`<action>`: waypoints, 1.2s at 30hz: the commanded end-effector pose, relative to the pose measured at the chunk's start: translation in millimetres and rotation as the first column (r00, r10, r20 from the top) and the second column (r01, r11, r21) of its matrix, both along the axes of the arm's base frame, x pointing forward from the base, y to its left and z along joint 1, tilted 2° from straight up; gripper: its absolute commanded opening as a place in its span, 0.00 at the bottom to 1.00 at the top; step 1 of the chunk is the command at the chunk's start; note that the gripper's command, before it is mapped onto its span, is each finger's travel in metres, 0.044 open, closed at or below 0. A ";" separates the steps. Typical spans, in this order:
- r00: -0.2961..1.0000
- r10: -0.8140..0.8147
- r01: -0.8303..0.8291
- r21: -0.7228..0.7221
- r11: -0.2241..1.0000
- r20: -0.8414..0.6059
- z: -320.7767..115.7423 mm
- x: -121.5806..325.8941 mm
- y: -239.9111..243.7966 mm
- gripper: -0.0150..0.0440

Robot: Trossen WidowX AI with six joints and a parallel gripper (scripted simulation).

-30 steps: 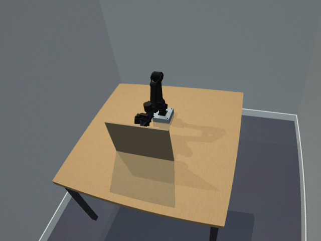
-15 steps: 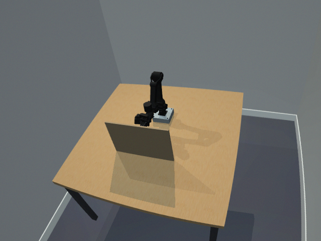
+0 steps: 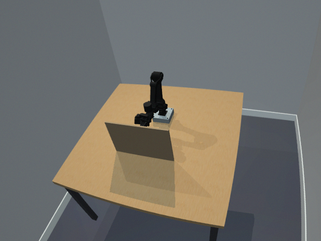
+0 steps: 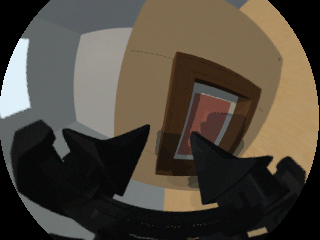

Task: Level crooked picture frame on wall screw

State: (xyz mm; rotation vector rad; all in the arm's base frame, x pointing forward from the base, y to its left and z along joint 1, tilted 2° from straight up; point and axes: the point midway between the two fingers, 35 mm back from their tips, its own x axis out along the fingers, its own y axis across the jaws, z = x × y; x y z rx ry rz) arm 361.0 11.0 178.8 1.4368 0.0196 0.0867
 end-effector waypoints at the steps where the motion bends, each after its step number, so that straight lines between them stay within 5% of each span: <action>1: 1.000 -0.005 0.005 0.004 1.000 0.000 0.1 0.4 -1.2 0.69; 3: 1.000 -0.005 0.005 0.004 1.000 0.000 0.1 0.4 -1.2 0.69; 10: 1.000 -0.005 0.005 0.004 1.000 0.000 0.1 0.4 -1.2 0.38; 18: 1.000 -0.005 0.005 0.004 1.000 0.000 0.1 0.4 -1.2 0.25; 36: 1.000 -0.005 0.005 0.004 1.000 0.000 3.1 0.1 -0.2 0.25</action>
